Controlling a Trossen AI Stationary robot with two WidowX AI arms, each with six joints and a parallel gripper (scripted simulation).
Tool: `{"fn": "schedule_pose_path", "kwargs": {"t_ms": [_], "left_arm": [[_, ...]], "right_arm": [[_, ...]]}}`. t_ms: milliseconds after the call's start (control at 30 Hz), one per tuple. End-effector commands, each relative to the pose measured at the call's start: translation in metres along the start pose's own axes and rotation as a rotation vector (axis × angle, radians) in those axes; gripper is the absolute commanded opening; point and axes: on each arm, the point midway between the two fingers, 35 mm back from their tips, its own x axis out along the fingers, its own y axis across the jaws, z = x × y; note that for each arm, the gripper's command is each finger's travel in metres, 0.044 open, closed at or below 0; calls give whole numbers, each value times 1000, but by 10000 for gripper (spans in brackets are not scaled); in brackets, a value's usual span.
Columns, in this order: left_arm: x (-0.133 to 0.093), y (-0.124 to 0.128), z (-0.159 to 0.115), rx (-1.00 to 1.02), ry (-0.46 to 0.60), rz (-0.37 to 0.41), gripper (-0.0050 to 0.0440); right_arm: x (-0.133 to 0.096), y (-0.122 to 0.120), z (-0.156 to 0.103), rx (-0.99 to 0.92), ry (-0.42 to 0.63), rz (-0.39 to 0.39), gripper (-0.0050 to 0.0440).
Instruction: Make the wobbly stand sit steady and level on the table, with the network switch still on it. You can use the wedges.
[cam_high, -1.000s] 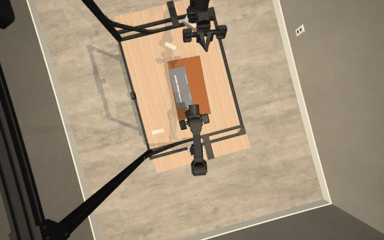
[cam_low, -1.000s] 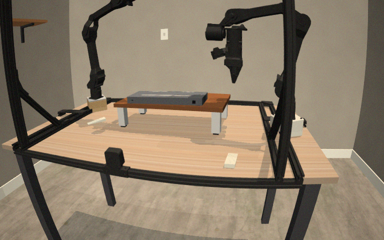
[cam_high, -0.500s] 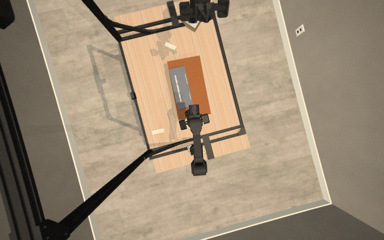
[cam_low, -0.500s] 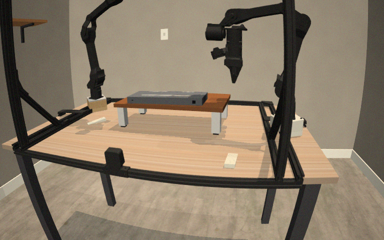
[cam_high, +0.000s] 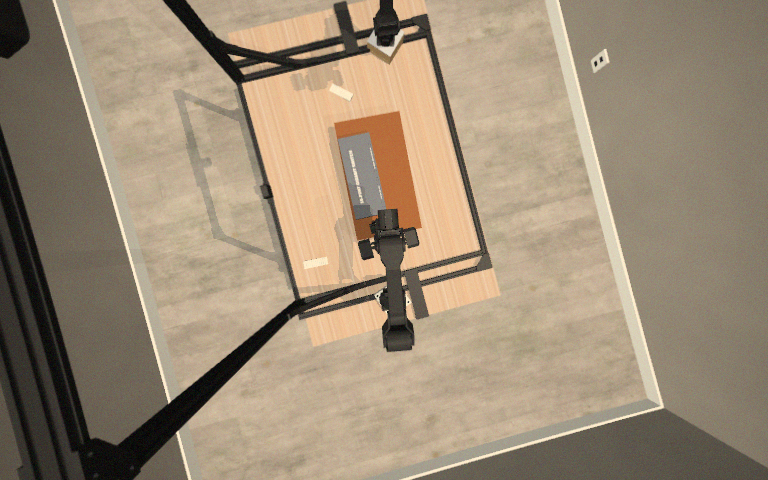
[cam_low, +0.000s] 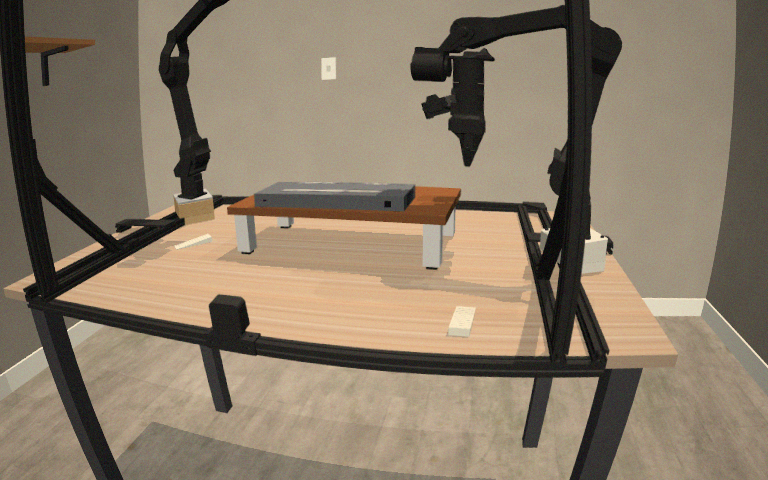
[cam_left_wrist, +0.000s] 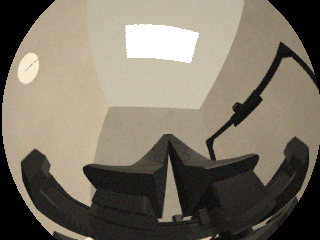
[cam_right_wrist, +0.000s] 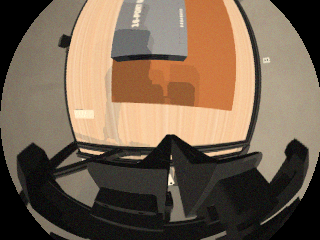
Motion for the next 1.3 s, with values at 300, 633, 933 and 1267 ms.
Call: {"fn": "schedule_pose_path", "kwargs": {"t_ms": [300, 633, 933, 1267], "left_arm": [[-13, -3, 118, 21, -366, -1, 0], [-39, -5, 186, 29, -598, 0, 0], [-51, -5, 213, 35, -694, 2, 0], [-53, -15, 214, -492, -677, -110, 0]], "right_arm": [[0, 0, 0, 0, 0, 0, 0], [0, 0, 0, 0, 0, 0, 0], [0, 0, 0, 0, 0, 0, 0], [0, 0, 0, 0, 0, 0, 0]]}}
